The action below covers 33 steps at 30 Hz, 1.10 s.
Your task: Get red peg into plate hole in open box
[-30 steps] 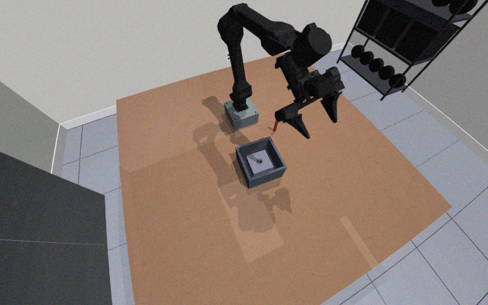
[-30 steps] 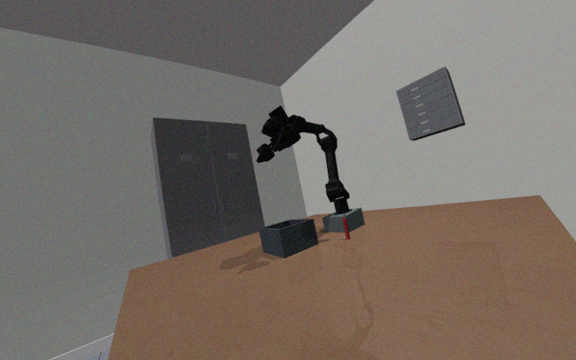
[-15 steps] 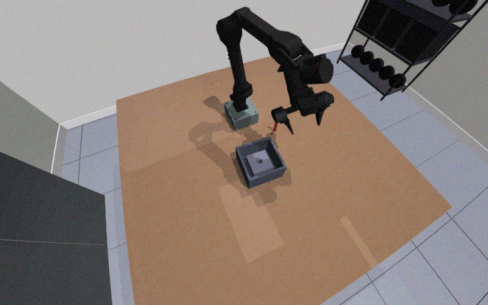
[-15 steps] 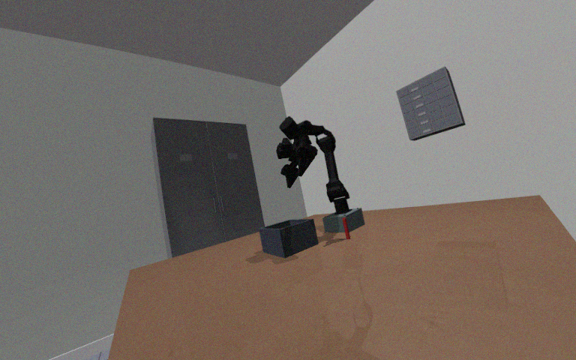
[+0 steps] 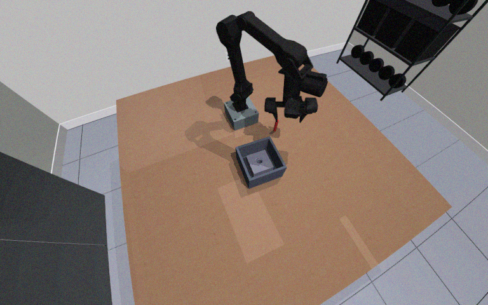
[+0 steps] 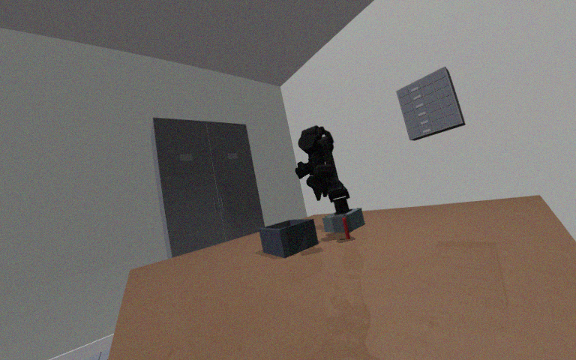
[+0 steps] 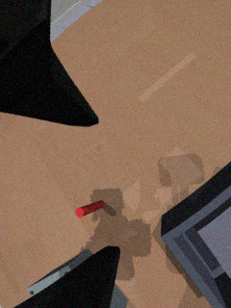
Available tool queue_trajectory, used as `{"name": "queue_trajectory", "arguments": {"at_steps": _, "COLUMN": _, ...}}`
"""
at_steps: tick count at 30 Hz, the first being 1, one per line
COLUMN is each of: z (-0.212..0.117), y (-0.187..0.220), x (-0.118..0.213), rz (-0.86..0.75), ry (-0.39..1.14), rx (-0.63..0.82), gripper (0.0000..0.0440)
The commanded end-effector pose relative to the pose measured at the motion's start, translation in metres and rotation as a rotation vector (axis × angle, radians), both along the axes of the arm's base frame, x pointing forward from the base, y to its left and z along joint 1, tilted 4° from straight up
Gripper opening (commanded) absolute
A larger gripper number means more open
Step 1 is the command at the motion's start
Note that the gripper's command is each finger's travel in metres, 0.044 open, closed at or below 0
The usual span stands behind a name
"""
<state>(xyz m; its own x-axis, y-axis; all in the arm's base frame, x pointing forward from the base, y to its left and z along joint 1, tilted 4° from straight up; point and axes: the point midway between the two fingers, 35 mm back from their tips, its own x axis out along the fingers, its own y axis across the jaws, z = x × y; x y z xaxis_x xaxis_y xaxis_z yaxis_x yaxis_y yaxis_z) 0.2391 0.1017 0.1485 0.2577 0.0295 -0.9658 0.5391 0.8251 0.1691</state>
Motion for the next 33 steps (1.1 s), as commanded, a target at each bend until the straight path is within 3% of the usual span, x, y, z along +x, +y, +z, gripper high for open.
{"name": "queue_trajectory", "arguments": {"at_steps": 1, "z": -0.019, "y": 0.000, "x": -0.023, "rz": -0.083, "ry": 0.102, "rx": -0.027, "gripper": 0.0440}}
{"name": "queue_trajectory", "arguments": {"at_steps": 12, "z": -0.060, "y": 0.001, "x": -0.053, "rz": -0.277, "ry": 0.249, "rx": -0.079, "gripper": 0.0439}}
{"name": "queue_trajectory", "arguments": {"at_steps": 28, "z": -0.130, "y": 0.008, "x": -0.057, "rz": -0.413, "ry": 0.229, "rx": -0.048, "gripper": 0.0432}}
{"name": "queue_trajectory", "arguments": {"at_steps": 33, "z": -0.145, "y": 0.009, "x": -0.060, "rz": -0.443, "ry": 0.223, "rx": -0.036, "gripper": 0.0393}}
